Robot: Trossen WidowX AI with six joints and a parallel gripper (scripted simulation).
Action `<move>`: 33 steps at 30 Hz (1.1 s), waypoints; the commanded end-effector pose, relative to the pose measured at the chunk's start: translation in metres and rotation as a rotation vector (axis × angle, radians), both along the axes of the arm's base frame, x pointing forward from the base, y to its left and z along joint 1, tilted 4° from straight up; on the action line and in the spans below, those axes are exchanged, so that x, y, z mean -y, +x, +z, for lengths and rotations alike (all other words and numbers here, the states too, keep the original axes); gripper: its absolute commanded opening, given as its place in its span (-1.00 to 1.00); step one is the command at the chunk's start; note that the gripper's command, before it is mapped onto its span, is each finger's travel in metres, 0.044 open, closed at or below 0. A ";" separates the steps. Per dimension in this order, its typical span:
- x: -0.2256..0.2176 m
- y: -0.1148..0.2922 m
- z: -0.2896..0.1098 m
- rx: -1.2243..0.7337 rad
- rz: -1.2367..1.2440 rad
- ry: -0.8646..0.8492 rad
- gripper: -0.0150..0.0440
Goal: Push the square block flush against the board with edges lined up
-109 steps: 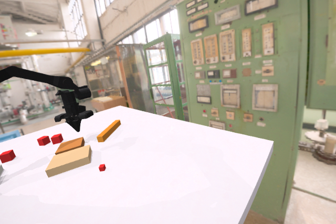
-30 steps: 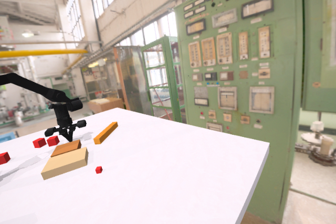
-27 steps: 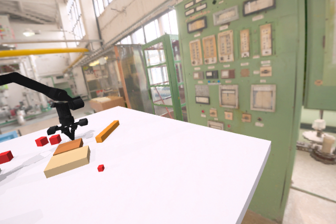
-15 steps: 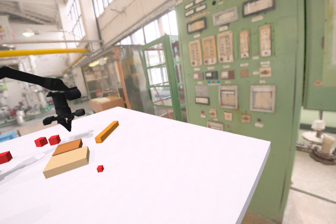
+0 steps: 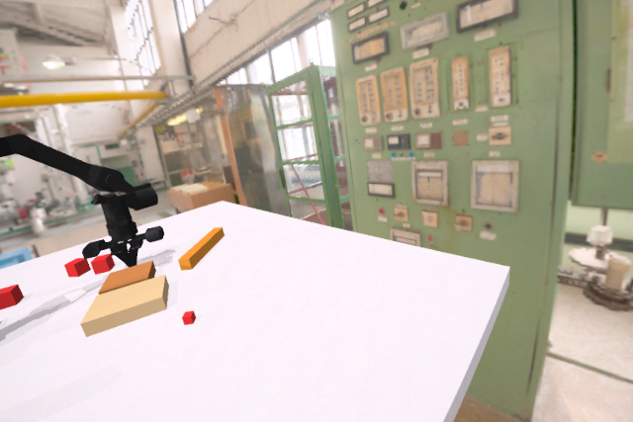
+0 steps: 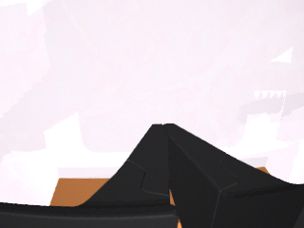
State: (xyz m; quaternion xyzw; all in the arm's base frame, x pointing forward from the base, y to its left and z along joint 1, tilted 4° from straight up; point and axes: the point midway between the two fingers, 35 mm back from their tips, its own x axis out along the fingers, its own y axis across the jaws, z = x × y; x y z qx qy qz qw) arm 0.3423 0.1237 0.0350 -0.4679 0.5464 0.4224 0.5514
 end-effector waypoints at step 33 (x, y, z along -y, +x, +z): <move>0.032 -0.001 -0.003 0.011 0.005 -0.002 -0.49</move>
